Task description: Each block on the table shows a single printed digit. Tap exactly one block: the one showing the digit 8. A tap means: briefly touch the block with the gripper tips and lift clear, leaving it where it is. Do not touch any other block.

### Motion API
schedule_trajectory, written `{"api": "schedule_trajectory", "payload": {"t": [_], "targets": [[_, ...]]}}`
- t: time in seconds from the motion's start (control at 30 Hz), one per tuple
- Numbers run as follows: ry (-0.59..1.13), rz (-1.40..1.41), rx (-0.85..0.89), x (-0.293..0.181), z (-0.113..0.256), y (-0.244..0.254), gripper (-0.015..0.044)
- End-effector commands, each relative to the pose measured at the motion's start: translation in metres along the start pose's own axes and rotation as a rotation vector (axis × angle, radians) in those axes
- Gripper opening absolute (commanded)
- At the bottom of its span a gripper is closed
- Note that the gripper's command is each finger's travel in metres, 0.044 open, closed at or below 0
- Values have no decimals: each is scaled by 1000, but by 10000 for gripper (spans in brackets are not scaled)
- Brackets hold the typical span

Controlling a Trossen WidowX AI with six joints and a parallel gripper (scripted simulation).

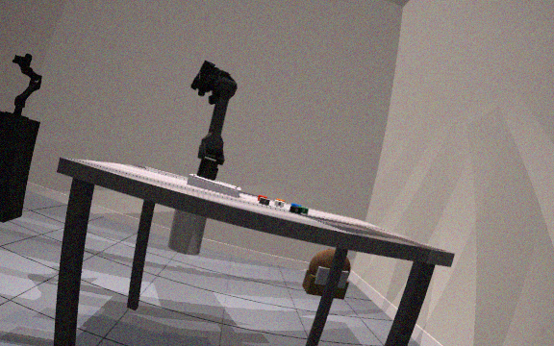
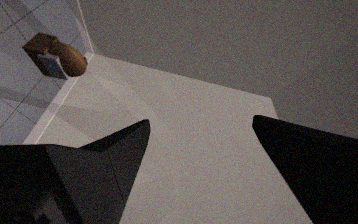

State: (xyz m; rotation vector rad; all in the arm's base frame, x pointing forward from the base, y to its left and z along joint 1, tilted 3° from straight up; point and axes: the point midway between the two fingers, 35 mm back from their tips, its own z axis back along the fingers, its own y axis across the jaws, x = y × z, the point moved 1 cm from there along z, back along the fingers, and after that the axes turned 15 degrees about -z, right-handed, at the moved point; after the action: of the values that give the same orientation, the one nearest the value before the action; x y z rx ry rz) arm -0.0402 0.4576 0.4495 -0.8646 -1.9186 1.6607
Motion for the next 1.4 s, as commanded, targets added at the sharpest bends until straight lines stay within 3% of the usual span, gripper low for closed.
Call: {"api": "schedule_trajectory", "payload": {"t": [0.0, 0.37, 0.7, 1.03, 1.37], "targets": [[69, 9, 40, -44, -50, 26, 400], [252, -19, 188, -173, -127, 89, 400], [465, -129, 364, -310, -141, 148, 400], [746, -339, 538, -444, -96, 203, 400], [1112, -668, 664, -547, 5, 247, 400]]}}
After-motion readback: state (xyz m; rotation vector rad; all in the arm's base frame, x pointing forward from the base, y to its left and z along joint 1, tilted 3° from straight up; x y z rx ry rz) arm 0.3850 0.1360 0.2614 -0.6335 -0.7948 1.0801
